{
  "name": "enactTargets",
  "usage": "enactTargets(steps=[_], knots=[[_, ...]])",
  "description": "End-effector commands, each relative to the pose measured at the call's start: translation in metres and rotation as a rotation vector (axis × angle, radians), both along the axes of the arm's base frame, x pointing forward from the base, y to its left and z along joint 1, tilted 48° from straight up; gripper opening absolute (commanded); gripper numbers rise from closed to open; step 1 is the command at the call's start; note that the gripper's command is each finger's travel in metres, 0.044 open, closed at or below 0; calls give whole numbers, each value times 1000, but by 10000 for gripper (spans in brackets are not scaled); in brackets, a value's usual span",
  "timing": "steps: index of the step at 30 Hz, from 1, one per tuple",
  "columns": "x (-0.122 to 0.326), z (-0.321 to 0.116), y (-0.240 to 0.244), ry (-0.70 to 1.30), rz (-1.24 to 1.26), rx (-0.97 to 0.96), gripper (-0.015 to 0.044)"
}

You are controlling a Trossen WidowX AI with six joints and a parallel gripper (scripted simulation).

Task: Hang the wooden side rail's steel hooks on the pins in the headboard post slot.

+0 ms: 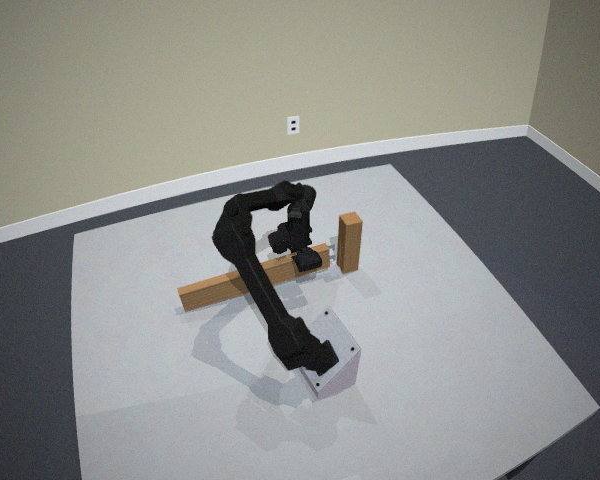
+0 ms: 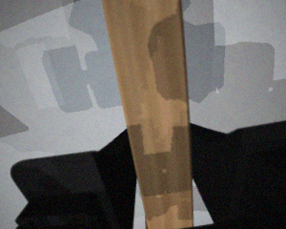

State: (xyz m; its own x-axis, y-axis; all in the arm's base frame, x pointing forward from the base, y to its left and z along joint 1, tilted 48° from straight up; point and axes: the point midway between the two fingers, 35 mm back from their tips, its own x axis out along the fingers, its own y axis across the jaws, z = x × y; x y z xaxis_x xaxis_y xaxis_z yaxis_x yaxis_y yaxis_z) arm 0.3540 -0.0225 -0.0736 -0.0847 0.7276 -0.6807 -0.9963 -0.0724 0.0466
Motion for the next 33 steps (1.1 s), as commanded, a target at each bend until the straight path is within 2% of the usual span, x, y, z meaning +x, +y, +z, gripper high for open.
enactTargets(steps=[1, 33], knots=[[0, 0, -5, -3, -7, -3, 0], [-1, -3, -7, -3, -7, -3, 0]])
